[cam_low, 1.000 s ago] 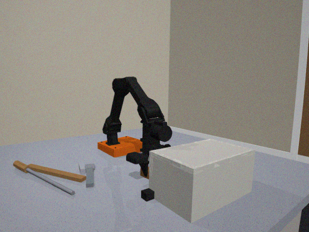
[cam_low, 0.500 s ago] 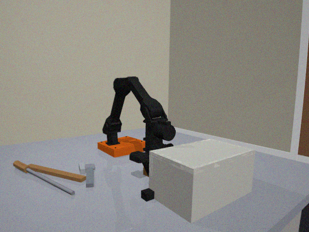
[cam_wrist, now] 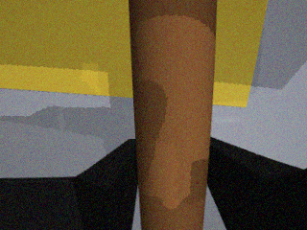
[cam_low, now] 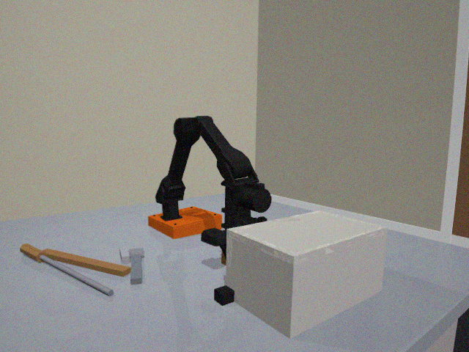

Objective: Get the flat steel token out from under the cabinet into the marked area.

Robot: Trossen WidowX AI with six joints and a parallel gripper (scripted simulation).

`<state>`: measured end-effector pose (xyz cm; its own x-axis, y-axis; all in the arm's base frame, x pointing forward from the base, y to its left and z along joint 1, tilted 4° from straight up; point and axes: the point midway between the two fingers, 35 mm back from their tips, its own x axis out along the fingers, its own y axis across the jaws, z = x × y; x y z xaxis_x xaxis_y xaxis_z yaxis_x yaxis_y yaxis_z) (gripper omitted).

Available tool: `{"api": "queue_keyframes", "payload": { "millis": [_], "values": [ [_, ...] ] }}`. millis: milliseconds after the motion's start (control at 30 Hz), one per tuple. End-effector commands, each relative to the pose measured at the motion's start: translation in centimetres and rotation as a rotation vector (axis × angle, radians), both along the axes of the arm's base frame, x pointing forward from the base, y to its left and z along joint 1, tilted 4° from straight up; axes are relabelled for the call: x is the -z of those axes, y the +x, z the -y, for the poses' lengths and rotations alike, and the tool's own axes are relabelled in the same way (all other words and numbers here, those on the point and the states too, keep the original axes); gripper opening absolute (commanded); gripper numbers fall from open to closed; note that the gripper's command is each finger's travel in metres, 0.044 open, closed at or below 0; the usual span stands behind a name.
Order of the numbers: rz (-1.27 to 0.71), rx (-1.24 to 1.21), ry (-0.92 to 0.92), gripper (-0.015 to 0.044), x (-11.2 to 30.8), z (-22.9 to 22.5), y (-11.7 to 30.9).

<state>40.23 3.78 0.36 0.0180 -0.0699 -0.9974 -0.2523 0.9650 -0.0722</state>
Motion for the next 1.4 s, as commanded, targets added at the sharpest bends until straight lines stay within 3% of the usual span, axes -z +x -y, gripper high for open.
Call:
{"api": "queue_keyframes", "payload": {
  "millis": [0, 1367],
  "values": [
    [-0.003, -0.006, 0.008, 0.0, 0.1, -0.5, -0.2],
    [-0.006, -0.006, 0.007, 0.0, 0.2, 0.6, -3.3]
  ]
}}
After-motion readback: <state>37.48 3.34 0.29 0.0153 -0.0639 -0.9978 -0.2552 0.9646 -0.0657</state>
